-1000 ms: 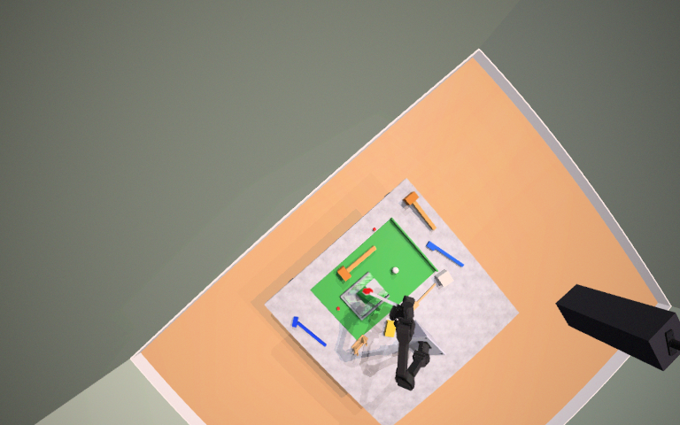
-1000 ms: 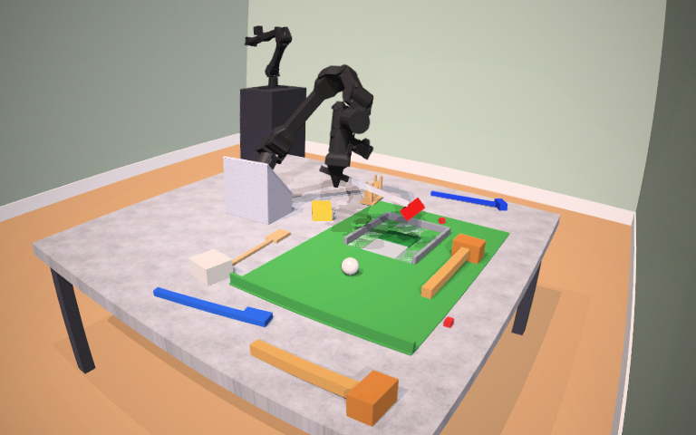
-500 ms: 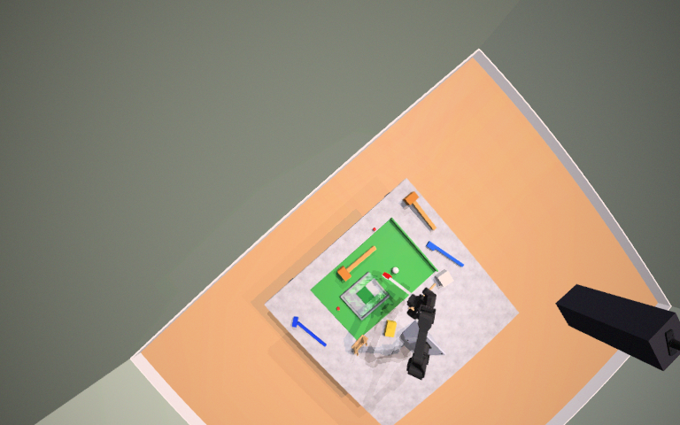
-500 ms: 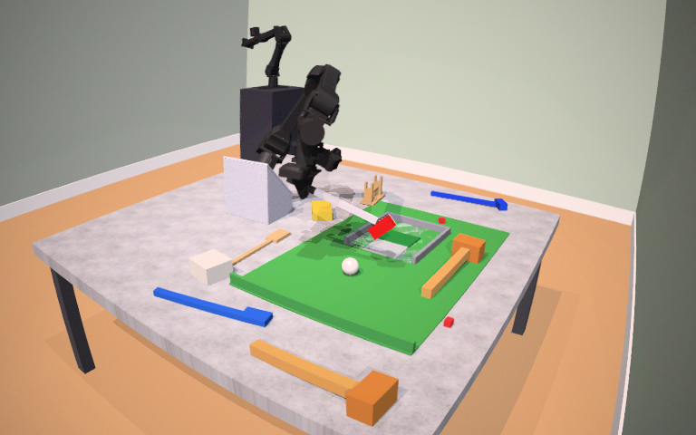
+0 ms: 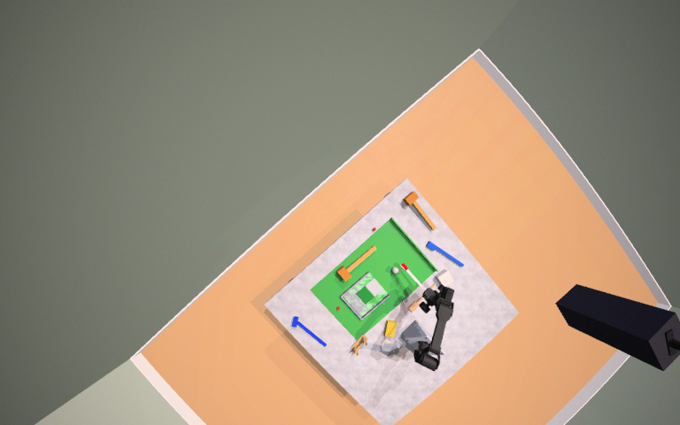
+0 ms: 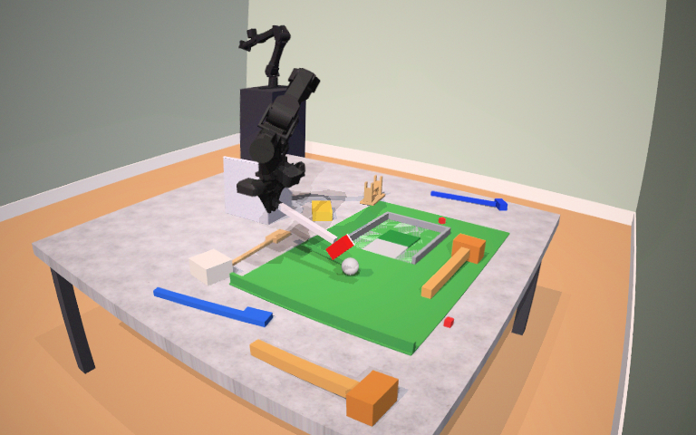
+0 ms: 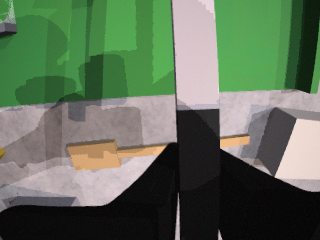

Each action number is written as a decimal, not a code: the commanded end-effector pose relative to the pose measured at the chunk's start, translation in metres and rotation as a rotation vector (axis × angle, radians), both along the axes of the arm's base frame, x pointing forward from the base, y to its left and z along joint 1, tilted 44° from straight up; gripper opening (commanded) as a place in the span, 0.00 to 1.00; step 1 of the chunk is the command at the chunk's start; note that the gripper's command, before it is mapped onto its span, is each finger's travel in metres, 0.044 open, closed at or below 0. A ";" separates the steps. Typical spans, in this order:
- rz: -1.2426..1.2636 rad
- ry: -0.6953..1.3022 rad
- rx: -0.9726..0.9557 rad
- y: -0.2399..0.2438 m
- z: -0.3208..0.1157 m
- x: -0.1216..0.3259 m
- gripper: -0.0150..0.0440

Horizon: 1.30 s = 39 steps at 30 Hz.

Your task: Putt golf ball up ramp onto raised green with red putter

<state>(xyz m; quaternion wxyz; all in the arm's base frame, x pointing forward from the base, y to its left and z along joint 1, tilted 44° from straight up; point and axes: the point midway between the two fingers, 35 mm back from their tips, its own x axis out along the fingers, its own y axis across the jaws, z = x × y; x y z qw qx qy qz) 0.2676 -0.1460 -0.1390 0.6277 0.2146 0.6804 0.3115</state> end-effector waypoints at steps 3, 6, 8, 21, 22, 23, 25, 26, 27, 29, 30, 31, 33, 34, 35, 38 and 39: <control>-0.010 -0.017 -0.015 -0.006 0.001 0.005 0.25; -0.010 -0.017 -0.015 -0.004 -0.001 0.005 0.25; -0.010 -0.017 -0.015 -0.001 -0.006 0.004 0.25; -0.010 -0.017 -0.014 0.024 -0.031 0.000 0.25; -0.010 -0.018 -0.014 0.025 -0.032 0.000 0.25; -0.010 -0.018 -0.014 0.026 -0.033 0.000 0.25; -0.010 -0.018 -0.014 0.028 -0.036 -0.001 0.25; -0.010 -0.018 -0.014 0.029 -0.037 -0.001 0.25; -0.010 -0.018 -0.014 0.030 -0.038 -0.001 0.25; -0.010 -0.018 -0.014 0.032 -0.041 -0.001 0.25; -0.010 -0.018 -0.013 0.033 -0.042 -0.002 0.25; -0.010 -0.018 -0.013 0.034 -0.043 -0.002 0.25; -0.010 -0.018 -0.013 0.037 -0.045 -0.002 0.25; -0.010 -0.018 -0.013 0.038 -0.046 -0.003 0.25; -0.010 -0.018 -0.013 0.039 -0.047 -0.003 0.25; -0.010 -0.018 -0.013 0.041 -0.050 -0.003 0.25; -0.002 -0.015 -0.016 0.039 -0.048 -0.003 0.25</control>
